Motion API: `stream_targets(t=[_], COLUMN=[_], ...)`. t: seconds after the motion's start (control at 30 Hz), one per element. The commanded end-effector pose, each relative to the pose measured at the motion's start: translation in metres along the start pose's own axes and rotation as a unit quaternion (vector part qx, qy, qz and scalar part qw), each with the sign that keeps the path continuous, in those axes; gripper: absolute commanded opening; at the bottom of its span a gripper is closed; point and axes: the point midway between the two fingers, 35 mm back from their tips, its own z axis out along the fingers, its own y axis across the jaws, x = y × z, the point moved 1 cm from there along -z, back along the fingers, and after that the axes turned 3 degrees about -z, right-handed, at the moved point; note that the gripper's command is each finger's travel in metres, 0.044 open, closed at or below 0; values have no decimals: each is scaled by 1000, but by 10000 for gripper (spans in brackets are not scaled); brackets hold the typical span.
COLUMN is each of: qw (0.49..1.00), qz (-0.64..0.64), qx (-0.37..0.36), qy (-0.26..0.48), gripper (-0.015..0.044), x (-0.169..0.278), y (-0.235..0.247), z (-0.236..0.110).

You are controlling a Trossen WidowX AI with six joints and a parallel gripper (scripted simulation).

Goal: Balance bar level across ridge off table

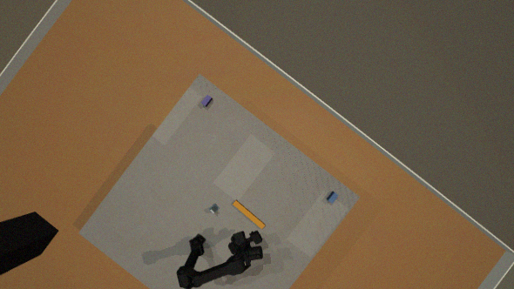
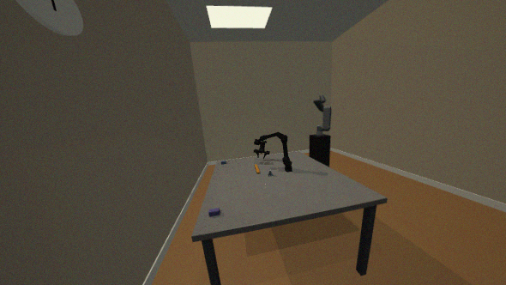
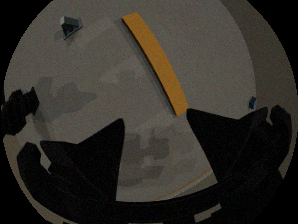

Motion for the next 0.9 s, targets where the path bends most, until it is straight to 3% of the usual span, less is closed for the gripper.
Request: stream_targets(t=[0.0, 0.6, 0.87], qw=[999, 983, 981], qz=[-31, -166, -175], qx=[-13, -78, -82], qy=[0, 0, 0], gripper=[315, 315, 315], x=[-14, -88, -94], y=[-10, -37, -36], z=[6, 40, 54])
